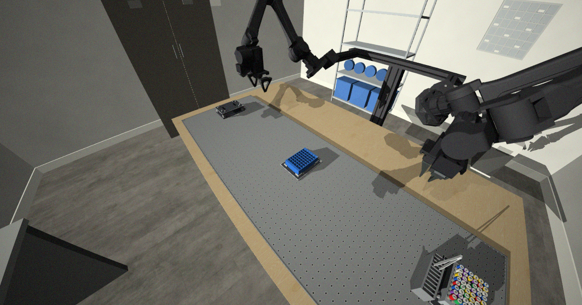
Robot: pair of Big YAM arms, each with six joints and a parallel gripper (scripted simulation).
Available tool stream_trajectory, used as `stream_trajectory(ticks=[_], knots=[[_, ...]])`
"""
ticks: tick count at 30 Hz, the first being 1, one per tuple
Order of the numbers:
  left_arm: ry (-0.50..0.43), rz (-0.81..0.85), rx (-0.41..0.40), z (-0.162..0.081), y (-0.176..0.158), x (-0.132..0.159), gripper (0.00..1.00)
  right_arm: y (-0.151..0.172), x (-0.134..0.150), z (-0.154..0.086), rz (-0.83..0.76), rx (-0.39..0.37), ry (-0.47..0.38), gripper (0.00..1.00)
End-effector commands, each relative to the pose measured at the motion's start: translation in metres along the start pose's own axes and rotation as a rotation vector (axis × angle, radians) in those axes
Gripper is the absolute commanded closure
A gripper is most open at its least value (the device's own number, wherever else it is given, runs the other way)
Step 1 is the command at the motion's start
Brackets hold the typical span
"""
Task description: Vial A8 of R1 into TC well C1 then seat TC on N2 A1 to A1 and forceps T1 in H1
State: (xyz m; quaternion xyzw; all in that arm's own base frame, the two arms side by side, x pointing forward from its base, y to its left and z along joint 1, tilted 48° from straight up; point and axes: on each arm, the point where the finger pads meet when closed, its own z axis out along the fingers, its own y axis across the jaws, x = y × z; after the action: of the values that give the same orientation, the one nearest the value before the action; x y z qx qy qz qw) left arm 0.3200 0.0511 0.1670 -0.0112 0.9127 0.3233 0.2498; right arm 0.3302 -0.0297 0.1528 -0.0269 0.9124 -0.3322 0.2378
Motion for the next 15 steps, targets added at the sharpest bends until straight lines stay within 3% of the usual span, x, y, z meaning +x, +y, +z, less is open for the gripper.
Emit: stream_trajectory(ticks=[1, 15], knots=[[-0.016, -0.009, 0.003, -0.003, 0.001, -0.009, 0.76, -0.003, -0.008, -0.004, 0.018, -0.001, -0.012, 0.00], [-0.029, -0.017, -0.005, 0.009, 0.046, -0.039, 0.76, -0.003, -0.008, -0.004, 0.018, -0.001, -0.012, 0.00]])
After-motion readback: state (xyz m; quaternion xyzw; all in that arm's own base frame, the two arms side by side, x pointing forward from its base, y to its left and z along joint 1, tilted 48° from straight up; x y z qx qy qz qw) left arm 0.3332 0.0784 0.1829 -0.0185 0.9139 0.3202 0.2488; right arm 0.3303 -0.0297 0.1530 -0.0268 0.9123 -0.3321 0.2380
